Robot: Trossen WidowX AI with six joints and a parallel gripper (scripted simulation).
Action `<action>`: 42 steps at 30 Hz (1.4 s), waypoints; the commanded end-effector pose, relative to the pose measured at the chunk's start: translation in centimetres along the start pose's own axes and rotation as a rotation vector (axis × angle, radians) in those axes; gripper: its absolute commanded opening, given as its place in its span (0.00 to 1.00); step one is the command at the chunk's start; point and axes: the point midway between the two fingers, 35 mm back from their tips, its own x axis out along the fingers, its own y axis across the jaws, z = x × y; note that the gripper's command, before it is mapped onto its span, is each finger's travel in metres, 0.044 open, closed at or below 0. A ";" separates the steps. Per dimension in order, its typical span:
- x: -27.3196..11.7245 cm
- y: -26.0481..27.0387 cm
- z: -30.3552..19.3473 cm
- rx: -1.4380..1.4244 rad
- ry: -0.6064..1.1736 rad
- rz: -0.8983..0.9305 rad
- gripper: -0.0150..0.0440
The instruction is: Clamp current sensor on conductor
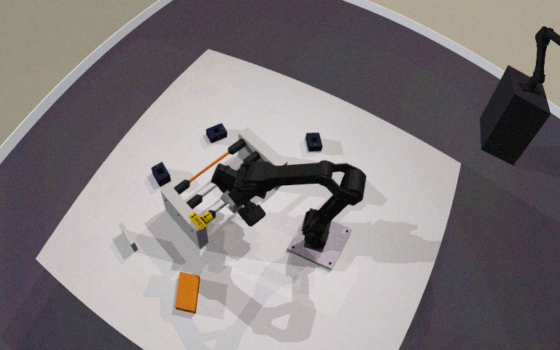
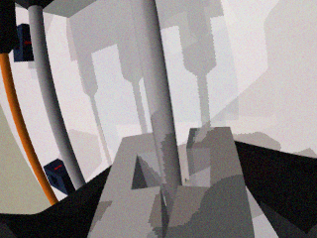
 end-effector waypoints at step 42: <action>-0.5 0.1 0.1 0.002 0.006 -0.099 0.25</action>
